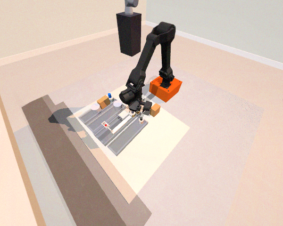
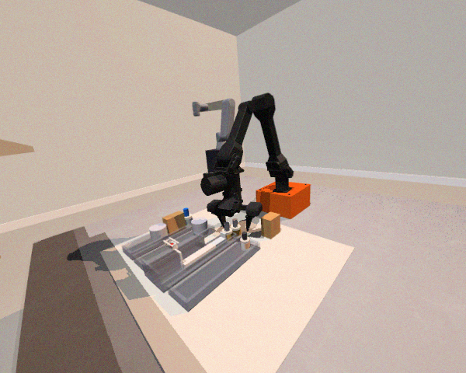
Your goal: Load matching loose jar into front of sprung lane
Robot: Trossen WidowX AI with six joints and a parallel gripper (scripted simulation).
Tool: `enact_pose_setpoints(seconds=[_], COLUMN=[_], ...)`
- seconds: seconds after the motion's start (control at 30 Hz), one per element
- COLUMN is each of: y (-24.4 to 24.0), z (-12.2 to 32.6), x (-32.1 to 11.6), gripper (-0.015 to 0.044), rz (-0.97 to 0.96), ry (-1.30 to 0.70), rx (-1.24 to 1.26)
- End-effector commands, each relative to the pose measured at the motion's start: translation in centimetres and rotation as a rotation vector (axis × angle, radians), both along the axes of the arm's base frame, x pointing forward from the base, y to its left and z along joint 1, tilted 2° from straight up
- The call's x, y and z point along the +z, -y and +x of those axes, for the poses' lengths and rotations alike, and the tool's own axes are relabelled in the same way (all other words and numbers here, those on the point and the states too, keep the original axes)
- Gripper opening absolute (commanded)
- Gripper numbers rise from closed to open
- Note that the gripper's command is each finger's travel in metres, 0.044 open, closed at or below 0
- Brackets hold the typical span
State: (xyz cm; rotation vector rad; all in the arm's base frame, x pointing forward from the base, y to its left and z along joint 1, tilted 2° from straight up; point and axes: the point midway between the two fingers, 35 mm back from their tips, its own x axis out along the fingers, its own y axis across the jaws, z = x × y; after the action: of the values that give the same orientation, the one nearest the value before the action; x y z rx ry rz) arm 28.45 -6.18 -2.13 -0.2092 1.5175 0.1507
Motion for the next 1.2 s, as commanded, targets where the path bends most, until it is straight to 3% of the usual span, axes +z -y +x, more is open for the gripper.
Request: enact_pose_setpoints(seconds=[0.0, 0.23, 0.47, 0.63, 0.83, 0.97, 1.17], y=[0.1, 0.1, 0.1, 0.7, 1.0, 0.6, 0.4], z=[0.0, 0.0, 0.0, -0.5, -0.4, -2.4, -0.9], x=[-0.1, -0.1, -0.1, 0.3, 2.7, 1.8, 5.3], gripper=[0.0361, 0.0177, 0.0131, 0.0000, 0.0000, 0.0000, 0.0000], rz=[-0.005, -0.005, -0.005, -0.022, -0.033, 0.027, 0.012], ry=[0.001, 0.001, 0.001, -0.002, -0.003, -0.066, -0.038], rx=[0.003, 0.003, 0.003, -0.011, -0.020, -0.025, -0.012])
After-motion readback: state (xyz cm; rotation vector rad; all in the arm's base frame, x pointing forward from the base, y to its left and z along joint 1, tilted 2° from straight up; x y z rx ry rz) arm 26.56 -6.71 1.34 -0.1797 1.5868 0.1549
